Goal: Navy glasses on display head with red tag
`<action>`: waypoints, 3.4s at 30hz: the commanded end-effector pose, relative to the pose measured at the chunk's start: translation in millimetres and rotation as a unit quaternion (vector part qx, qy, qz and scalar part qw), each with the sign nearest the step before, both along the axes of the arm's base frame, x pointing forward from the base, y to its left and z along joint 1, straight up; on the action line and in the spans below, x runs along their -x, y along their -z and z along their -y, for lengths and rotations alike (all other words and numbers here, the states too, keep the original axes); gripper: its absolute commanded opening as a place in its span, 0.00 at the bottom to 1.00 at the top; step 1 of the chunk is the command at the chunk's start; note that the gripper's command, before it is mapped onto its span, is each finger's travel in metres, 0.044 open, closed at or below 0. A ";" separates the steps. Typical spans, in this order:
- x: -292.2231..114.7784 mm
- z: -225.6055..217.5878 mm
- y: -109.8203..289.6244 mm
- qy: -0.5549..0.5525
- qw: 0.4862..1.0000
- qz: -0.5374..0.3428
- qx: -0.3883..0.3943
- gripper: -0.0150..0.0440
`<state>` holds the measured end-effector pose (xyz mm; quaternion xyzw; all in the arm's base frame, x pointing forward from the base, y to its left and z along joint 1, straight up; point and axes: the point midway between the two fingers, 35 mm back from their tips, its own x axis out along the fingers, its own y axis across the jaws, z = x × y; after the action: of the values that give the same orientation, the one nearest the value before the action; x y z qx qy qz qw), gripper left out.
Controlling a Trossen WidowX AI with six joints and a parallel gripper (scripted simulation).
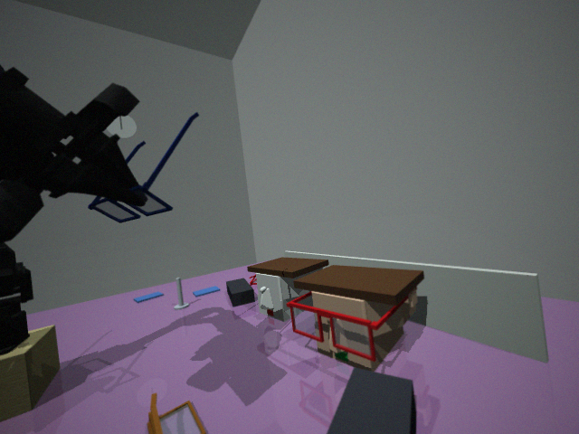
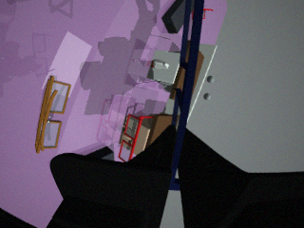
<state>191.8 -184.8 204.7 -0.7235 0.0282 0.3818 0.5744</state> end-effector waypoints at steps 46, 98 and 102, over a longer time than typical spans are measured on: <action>-18.0 -28.2 41.7 -0.507 0.731 0.188 0.417 0.25; -39.3 -57.8 88.1 -0.761 -0.235 0.432 0.424 0.25; -41.1 -59.7 91.0 -0.743 -0.310 0.442 0.394 0.25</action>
<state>232.8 -127.0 117.5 0.2357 0.6439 -0.0069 0.7279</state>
